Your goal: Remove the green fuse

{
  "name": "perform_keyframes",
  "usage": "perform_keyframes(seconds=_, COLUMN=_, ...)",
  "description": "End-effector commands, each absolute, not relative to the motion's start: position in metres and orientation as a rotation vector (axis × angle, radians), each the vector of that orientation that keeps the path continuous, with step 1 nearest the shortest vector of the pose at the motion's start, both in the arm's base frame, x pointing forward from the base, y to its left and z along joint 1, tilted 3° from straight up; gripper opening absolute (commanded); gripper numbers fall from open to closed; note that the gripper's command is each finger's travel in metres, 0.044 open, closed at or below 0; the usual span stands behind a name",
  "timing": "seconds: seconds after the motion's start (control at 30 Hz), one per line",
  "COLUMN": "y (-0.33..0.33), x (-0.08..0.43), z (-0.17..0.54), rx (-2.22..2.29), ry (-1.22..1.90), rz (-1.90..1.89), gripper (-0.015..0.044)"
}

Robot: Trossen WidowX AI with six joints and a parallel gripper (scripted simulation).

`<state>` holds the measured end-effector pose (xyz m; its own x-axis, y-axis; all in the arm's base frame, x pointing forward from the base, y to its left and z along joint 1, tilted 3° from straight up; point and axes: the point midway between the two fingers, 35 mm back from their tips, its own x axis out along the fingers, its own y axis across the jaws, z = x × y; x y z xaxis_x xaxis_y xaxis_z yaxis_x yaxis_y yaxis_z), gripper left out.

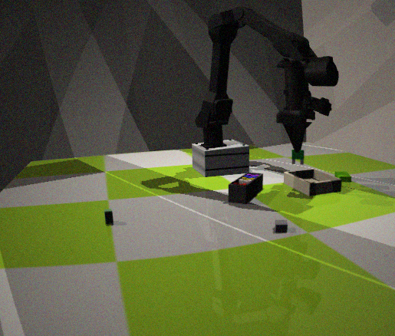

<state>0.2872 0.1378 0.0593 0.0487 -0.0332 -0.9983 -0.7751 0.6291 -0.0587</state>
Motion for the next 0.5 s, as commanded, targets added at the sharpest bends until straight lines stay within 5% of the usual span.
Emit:
perform_keyframes(seconds=0.0, y=0.162, x=0.277, z=0.055, rx=-0.729, ry=1.442, rz=0.656, gripper=0.0)
perform_keyframes(seconds=0.47, y=0.201, x=0.259, z=0.051, rx=-0.727, ry=1.442, rz=0.657, gripper=0.0)
